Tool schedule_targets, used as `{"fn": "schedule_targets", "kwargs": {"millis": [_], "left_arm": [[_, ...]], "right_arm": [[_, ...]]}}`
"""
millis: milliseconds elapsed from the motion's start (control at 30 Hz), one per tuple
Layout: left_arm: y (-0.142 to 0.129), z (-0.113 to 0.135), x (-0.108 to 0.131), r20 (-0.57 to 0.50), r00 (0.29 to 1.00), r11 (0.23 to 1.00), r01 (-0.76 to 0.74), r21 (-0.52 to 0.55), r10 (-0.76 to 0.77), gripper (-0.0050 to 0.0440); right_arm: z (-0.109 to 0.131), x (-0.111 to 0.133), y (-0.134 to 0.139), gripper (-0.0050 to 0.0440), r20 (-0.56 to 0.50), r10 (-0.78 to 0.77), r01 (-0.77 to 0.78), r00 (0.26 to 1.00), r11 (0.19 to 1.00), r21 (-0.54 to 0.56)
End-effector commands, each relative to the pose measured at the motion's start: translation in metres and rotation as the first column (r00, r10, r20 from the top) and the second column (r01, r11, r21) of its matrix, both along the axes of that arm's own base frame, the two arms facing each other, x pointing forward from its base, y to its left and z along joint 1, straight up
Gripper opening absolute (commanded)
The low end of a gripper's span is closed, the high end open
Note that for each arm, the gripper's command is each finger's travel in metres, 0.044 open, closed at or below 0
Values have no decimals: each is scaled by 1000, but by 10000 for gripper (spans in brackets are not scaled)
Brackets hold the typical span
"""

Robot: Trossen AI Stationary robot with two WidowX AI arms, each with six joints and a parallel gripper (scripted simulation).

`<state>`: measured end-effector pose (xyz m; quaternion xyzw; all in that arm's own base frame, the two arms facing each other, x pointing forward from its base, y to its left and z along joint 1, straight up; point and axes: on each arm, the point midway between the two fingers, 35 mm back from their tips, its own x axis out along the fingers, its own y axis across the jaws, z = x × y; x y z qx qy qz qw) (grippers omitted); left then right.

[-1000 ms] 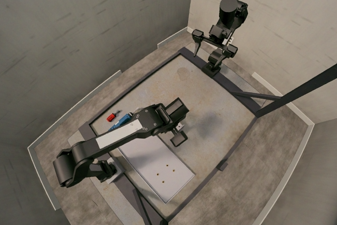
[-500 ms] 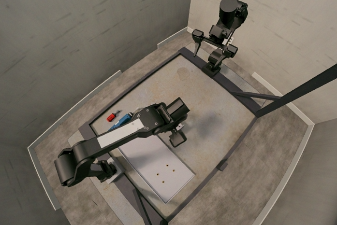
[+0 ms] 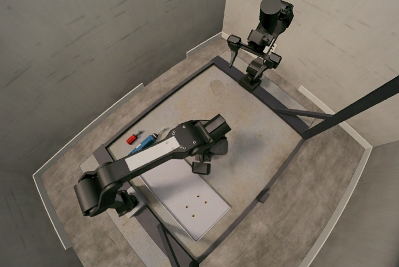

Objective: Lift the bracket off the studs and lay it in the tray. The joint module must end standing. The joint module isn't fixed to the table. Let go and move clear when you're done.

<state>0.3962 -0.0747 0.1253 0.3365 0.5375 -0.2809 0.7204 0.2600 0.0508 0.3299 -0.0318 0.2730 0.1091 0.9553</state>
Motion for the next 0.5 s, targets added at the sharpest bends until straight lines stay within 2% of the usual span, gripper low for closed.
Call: {"fn": "schedule_targets", "kwargs": {"millis": [0, 167, 233, 467], "left_arm": [[-3, 7, 6, -1, 983, 982, 182, 47, -182, 130], [-5, 5, 8, -33, 917, 911, 399, 101, -398, 130], [-5, 5, 8, -33, 917, 911, 399, 101, -398, 130], [-8, 2, 11, -102, 713, 697, 700, 155, -693, 130]], "right_arm": [[5, -1, -1, 440, 12, -3, 3, 1000, 1000, 3], [5, -1, -1, 440, 12, -3, 3, 1000, 1000, 3], [5, -1, -1, 440, 12, -3, 3, 1000, 1000, 3], [5, -1, -1, 440, 12, -3, 3, 1000, 1000, 3]]}}
